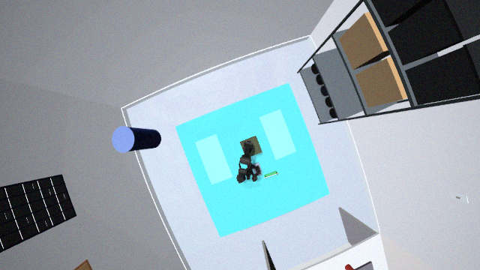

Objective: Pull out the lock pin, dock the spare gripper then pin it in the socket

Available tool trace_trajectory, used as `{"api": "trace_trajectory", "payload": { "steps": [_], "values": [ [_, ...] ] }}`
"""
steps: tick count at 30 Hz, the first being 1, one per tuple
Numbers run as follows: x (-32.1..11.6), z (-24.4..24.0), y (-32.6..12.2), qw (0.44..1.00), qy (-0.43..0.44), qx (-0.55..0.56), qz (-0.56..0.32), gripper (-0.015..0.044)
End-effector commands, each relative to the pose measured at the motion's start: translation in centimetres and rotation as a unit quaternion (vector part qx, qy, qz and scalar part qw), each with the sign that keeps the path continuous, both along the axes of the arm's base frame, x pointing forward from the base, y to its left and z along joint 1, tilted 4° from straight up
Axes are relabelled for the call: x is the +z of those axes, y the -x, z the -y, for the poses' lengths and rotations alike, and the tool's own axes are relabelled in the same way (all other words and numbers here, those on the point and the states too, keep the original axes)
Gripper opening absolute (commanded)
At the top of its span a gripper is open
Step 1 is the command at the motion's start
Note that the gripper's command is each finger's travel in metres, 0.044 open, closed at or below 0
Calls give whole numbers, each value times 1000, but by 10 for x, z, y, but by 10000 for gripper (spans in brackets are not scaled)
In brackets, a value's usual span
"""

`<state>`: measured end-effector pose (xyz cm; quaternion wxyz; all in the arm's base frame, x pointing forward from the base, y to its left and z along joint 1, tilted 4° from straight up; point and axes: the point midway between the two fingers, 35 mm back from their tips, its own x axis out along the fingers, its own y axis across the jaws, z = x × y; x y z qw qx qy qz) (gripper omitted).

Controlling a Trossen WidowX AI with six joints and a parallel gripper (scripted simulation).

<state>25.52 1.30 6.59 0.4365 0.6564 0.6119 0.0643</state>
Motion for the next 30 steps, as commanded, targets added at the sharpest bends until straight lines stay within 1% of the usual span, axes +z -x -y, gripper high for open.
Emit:
{"api": "trace_trajectory", "payload": {
  "steps": [1,10,30],
  "values": [
    [0,0,0,1000,1,0,1,210],
    [0,0,0,1000,1,0,1,440],
    [33,0,26,1000,-7,-4,-1,440]
  ]
}}
